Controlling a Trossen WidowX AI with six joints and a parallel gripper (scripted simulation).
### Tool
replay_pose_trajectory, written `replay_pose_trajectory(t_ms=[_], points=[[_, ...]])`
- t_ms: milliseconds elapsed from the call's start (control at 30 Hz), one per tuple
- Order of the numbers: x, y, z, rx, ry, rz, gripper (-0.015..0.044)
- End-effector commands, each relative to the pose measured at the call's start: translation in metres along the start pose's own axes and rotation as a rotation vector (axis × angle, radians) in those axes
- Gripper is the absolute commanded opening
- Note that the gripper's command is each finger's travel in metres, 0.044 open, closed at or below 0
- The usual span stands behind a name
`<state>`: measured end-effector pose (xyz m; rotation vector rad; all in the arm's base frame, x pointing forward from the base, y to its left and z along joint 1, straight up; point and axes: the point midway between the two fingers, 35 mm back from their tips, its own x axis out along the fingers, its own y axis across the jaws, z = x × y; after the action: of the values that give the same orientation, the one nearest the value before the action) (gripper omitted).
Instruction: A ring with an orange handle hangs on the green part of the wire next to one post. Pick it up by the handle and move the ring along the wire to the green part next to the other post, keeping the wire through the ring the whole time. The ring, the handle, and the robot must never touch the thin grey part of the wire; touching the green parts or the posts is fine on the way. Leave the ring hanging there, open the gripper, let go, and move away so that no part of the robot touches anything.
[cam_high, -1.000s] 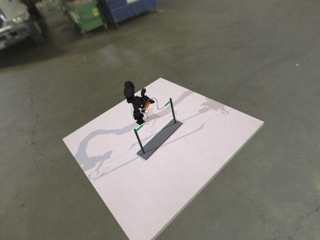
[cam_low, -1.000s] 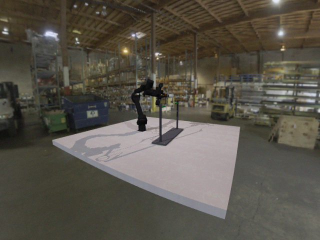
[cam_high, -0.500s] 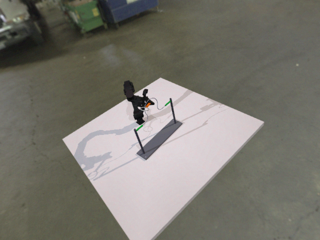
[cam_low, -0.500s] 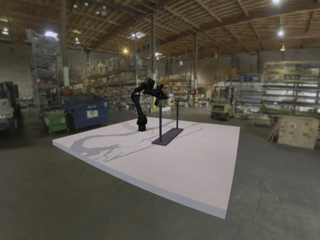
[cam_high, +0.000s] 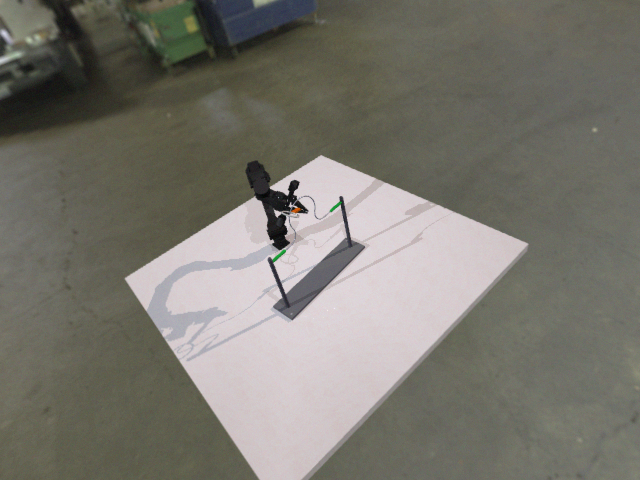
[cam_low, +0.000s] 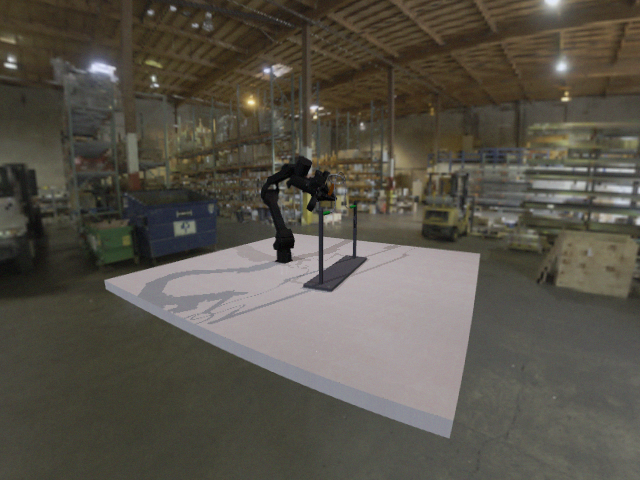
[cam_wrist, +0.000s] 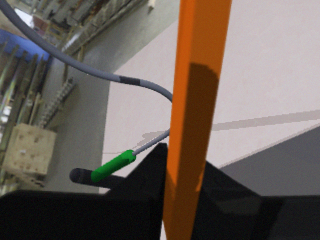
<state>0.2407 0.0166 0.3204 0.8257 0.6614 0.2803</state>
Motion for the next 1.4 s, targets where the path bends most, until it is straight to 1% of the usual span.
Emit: replay_pose_trajectory(t_ms=[0, 1367], points=[[-0.001, -0.001, 0.001, -0.054, -0.009, -0.030, -0.0150], [-0.003, -0.032, 0.011, -0.559, -0.085, -0.385, -0.0150]])
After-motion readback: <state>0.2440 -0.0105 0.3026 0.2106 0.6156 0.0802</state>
